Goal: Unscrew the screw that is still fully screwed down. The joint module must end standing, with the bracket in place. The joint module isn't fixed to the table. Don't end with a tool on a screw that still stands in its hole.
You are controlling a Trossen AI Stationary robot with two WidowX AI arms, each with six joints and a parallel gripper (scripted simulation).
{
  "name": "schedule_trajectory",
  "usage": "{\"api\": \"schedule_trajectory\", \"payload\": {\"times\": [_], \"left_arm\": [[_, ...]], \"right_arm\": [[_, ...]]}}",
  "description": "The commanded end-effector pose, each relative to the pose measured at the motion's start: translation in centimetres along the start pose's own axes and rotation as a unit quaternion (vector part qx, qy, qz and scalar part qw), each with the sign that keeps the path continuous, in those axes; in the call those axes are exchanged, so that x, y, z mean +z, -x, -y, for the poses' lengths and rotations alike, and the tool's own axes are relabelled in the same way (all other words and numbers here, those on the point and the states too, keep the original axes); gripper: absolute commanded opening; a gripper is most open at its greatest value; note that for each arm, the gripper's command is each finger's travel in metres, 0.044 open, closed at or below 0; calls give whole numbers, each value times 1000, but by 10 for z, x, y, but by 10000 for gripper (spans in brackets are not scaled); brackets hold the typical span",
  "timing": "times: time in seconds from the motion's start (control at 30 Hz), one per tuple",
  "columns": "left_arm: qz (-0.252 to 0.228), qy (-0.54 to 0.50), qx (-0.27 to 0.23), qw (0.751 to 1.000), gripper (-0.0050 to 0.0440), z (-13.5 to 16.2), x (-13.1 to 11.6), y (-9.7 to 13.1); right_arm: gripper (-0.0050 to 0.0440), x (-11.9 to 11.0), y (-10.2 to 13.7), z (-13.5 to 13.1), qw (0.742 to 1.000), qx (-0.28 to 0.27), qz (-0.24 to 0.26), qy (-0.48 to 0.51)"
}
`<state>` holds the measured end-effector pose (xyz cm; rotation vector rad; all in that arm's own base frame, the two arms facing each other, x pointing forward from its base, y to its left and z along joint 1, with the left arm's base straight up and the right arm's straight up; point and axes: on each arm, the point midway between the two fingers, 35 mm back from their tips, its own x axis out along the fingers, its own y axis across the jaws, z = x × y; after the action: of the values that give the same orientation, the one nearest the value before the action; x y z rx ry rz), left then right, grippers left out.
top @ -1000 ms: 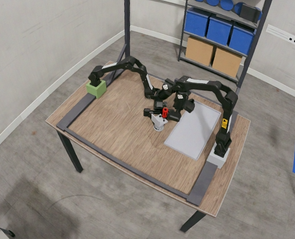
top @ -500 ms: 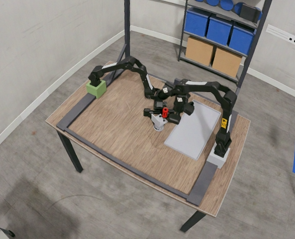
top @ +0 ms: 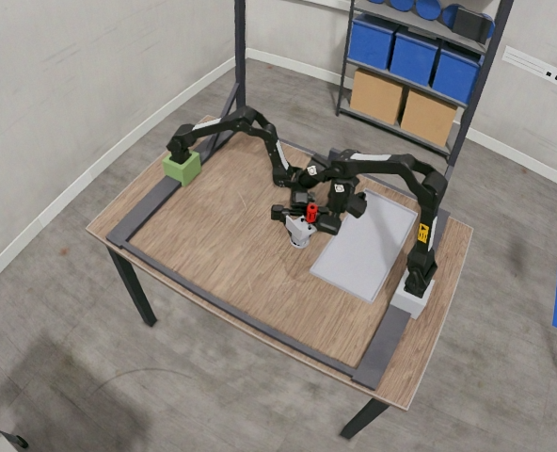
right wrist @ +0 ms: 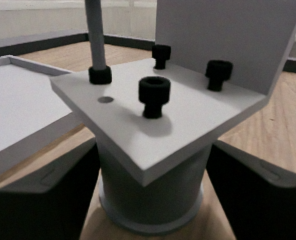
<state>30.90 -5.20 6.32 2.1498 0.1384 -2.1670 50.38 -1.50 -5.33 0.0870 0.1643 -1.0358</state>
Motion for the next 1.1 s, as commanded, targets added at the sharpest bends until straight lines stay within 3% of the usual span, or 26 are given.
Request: {"api": "schedule_trajectory", "payload": {"times": [0.0,1.07], "left_arm": [[-16,2,5,1000,300,-1,-5,8],[-14,2,5,1000,300,-1,-31,8]], "right_arm": [[245,15,-2,-5,1000,0,6,-17],[245,15,-2,-5,1000,0,6,-17]]}}
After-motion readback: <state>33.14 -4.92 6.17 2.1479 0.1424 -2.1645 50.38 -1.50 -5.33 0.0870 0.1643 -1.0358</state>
